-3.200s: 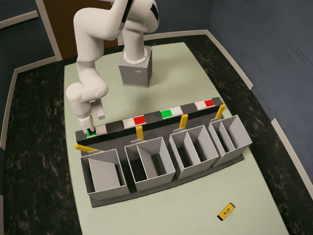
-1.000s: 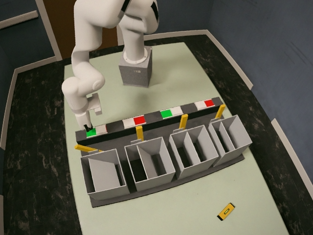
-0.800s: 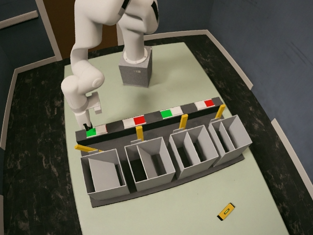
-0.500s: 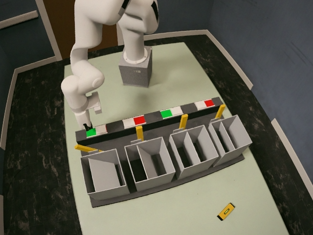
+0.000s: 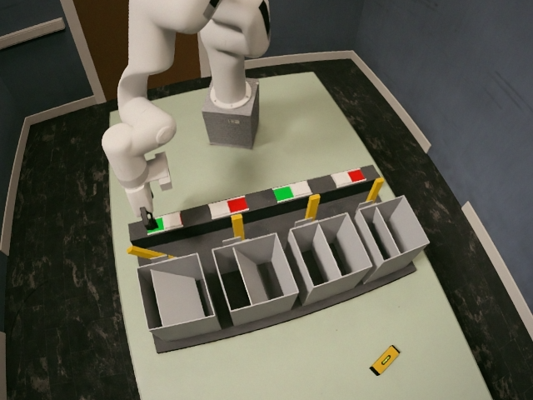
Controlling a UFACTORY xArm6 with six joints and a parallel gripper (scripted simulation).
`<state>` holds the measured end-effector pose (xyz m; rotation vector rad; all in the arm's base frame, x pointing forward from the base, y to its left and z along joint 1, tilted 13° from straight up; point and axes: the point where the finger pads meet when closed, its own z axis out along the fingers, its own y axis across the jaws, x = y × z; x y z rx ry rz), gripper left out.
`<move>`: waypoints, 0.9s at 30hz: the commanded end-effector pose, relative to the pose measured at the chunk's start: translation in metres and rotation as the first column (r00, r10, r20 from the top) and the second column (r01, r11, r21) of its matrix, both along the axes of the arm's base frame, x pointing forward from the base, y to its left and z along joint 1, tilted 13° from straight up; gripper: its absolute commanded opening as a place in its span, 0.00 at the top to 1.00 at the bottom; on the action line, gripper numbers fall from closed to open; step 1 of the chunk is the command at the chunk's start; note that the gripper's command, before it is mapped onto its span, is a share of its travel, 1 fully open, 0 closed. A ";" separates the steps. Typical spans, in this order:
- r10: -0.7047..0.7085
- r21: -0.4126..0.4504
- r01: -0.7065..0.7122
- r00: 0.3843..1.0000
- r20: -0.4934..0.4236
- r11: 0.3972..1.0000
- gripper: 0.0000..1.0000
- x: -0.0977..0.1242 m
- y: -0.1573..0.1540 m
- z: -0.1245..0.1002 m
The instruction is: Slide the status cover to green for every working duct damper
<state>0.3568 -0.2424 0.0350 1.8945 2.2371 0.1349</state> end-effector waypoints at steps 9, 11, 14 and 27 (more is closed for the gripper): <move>0.000 -0.003 0.000 1.000 0.003 1.000 0.00 -0.007 0.002 0.038; 0.000 -0.003 0.000 1.000 0.003 1.000 0.00 -0.008 0.002 0.041; 0.000 -0.003 0.000 1.000 0.003 1.000 0.00 -0.008 0.002 0.042; 0.000 -0.003 0.000 1.000 0.003 1.000 0.00 -0.008 0.002 0.043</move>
